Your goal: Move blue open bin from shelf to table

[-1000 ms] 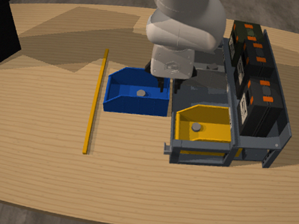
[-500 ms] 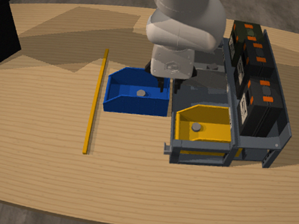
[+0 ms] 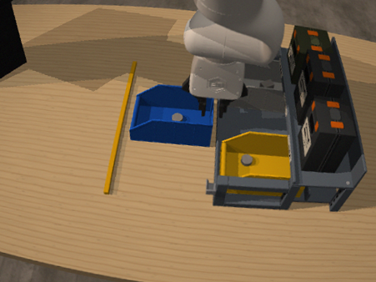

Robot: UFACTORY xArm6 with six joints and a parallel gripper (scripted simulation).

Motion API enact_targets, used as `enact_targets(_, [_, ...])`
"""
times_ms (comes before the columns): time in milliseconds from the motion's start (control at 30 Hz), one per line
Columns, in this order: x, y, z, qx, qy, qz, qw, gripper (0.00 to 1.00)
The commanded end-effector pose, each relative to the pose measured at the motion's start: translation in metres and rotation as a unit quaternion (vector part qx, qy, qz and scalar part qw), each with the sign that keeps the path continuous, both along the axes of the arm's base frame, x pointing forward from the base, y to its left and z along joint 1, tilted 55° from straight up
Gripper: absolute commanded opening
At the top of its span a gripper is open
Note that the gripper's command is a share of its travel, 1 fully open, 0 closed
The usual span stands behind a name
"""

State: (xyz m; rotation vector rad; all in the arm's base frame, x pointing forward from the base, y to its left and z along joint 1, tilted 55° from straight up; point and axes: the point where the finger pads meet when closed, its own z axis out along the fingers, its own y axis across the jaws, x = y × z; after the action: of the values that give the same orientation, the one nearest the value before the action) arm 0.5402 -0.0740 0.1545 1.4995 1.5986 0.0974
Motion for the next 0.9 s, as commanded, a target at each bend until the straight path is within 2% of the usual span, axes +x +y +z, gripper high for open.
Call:
enact_targets(0, [0.0, 0.001, 0.001, 0.0, -0.001, 0.001, 1.0, 0.33])
enact_targets(200, [0.0, 0.001, 0.001, 0.0, -0.001, 0.001, 1.0, 0.33])
enact_targets(367, [-0.035, 0.028, 0.033, 0.0, -0.001, 0.001, 1.0, 0.33])
enact_targets(767, [-0.035, 0.028, 0.033, 0.0, -0.001, 0.001, 1.0, 0.33])
enact_targets(867, [-0.044, 0.036, 0.041, 0.0, -0.001, 0.001, 1.0, 0.33])
